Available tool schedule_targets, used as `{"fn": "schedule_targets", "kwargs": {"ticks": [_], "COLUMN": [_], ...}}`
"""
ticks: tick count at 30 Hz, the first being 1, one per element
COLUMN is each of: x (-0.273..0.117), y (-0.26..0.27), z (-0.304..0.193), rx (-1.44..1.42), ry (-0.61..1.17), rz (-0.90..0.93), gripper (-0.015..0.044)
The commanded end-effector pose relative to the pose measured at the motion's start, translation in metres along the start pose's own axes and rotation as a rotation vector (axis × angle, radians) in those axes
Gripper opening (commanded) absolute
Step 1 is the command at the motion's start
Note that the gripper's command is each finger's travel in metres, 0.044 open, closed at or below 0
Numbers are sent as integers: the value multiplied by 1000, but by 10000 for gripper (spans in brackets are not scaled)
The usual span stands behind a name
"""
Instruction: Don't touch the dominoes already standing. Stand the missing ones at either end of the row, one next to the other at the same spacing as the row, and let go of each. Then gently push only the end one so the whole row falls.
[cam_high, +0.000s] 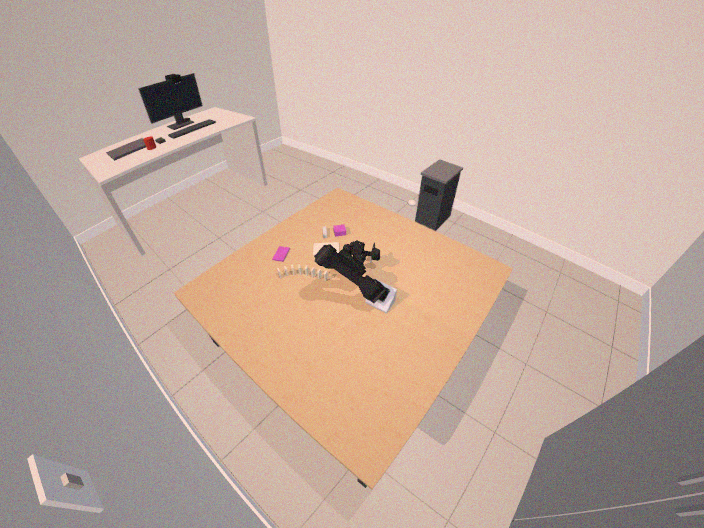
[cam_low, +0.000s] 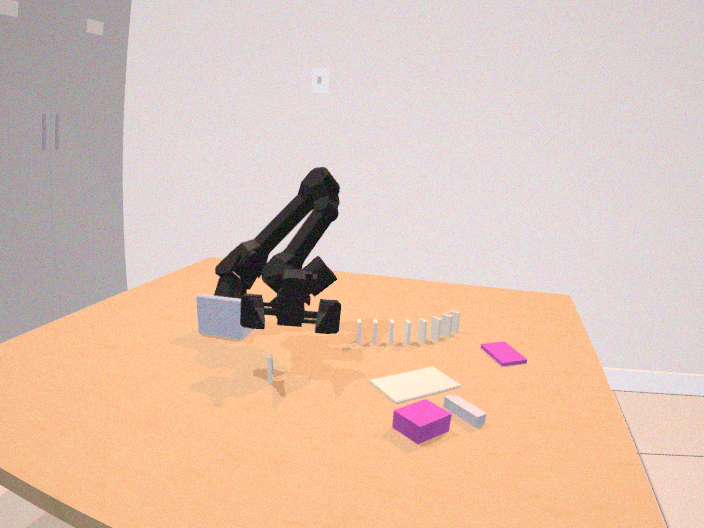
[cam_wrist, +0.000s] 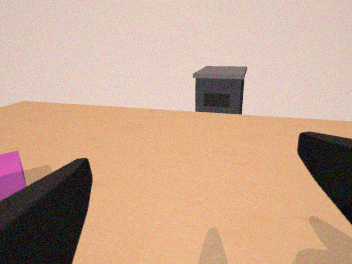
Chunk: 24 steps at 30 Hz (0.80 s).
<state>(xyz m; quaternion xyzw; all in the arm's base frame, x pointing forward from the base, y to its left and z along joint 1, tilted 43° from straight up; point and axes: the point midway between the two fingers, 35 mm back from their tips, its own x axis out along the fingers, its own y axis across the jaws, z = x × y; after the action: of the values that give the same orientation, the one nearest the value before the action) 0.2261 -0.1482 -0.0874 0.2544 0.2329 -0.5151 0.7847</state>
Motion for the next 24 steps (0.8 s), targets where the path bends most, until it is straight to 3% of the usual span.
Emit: {"fn": "schedule_targets", "kwargs": {"ticks": [1,8,14,24], "x": [14,66,77,68], "y": [2,-7,-10,-20], "z": [-5,-20,-20,11], "rx": [-125,-677,-1037,-1239], "ry": [60,449,822,1031], "rz": [-22,-31,211,621], "gripper": [440,440,440,440]}}
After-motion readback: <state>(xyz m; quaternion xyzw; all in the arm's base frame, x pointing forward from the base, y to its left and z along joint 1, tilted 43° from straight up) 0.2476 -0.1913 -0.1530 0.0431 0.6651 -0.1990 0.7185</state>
